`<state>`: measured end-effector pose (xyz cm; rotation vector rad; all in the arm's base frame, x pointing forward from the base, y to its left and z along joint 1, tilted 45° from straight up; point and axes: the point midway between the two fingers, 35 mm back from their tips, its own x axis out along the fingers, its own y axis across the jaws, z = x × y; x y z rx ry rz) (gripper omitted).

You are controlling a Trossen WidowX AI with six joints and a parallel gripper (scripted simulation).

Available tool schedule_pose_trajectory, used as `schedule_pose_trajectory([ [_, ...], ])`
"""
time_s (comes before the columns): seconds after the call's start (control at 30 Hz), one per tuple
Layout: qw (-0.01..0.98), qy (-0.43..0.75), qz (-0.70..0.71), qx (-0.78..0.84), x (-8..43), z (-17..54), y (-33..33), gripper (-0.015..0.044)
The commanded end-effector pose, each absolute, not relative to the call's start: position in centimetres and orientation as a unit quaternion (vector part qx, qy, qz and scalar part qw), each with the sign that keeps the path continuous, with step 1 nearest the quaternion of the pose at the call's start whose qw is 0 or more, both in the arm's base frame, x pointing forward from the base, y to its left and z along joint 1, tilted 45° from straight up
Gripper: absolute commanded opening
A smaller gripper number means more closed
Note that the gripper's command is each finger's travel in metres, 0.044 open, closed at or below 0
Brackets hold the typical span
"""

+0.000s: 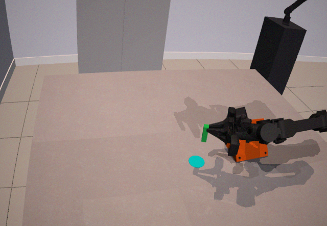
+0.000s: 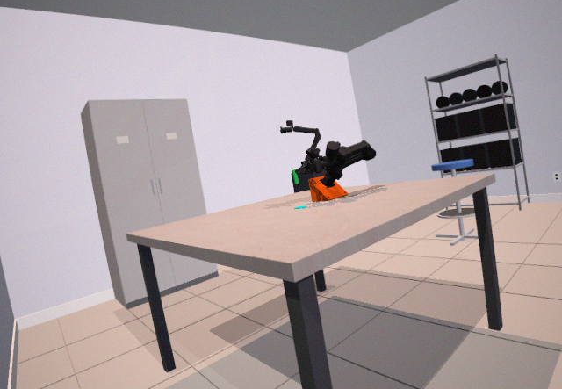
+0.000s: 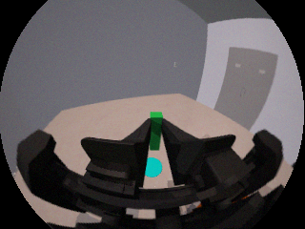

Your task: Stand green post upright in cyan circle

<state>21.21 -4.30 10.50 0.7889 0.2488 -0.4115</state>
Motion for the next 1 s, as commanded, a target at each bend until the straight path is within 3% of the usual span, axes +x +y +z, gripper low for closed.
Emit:
schedule_pose_trajectory([
  [0.0,0.894,0.119,-0.200,0.383,21.2,10.3,-4.3,0.0023],
  [0.97,0.880,0.156,-0.221,0.390,22.4,7.3,-1.7,0.0023],
])
